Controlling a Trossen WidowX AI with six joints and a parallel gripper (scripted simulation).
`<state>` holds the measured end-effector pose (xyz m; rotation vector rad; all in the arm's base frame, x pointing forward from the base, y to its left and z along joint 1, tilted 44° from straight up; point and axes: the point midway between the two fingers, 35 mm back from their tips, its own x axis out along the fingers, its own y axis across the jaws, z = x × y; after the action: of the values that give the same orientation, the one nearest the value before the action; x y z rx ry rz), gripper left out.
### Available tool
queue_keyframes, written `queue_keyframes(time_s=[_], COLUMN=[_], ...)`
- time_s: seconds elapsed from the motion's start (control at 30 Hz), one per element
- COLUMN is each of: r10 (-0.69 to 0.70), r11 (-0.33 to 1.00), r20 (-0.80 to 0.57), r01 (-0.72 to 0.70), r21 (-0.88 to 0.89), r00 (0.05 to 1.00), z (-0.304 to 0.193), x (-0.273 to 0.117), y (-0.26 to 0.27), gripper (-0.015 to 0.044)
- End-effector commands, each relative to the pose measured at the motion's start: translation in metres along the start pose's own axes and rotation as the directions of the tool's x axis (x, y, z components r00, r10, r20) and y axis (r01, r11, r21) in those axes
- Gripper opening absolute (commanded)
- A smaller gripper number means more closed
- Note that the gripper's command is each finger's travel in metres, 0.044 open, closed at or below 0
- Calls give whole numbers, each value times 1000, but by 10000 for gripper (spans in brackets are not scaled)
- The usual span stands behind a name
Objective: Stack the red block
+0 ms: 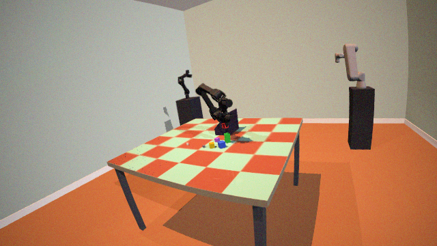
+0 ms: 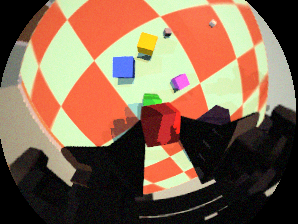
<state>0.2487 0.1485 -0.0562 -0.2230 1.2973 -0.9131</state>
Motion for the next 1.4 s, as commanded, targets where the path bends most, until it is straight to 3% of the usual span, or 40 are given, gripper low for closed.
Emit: queue_keyframes(time_s=[0.0,0.47,1.37], r10=[4,3,4], r11=[1000,1000,1000], r20=[-3,-2,-2], r01=[-4,-3,-4], r21=[10,11,11], r00=[1000,1000,1000], z=[-2,-3,-3], x=[10,48,43], y=[3,3,3], gripper=[0,0,0])
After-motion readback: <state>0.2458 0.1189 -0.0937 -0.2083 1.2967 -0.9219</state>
